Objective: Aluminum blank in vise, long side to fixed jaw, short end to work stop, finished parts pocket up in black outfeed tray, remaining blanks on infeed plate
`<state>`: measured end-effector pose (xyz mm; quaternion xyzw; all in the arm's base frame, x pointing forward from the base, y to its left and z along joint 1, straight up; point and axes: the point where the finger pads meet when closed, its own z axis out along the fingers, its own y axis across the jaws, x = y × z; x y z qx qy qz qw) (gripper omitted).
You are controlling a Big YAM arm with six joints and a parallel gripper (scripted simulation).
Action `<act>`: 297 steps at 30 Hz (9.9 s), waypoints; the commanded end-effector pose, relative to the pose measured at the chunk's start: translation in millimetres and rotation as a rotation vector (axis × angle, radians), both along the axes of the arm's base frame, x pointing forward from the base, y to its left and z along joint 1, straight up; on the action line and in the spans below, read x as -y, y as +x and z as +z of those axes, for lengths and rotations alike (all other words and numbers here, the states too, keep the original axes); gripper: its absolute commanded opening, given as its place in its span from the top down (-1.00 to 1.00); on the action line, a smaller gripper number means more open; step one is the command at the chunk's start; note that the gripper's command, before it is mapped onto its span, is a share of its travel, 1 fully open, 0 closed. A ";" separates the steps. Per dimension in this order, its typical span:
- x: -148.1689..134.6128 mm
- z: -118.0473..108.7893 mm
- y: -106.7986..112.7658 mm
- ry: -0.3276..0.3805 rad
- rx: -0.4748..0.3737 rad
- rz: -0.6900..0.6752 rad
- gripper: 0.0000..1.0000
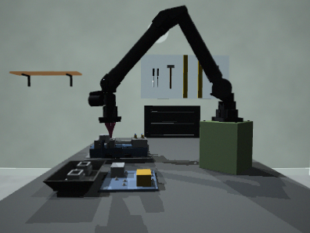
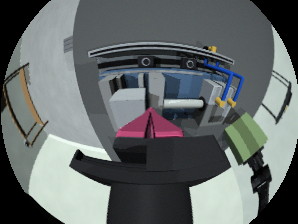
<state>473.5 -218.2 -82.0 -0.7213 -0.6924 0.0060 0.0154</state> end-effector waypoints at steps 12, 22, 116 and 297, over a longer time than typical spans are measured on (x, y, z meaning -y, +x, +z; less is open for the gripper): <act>3.7 4.7 39.5 -0.024 0.062 0.007 1.00; 3.7 4.7 39.7 -0.024 0.062 0.007 1.00; 11.2 102.2 14.8 -0.034 0.080 0.012 1.00; 52.3 23.6 35.8 -0.011 0.046 1.580 1.00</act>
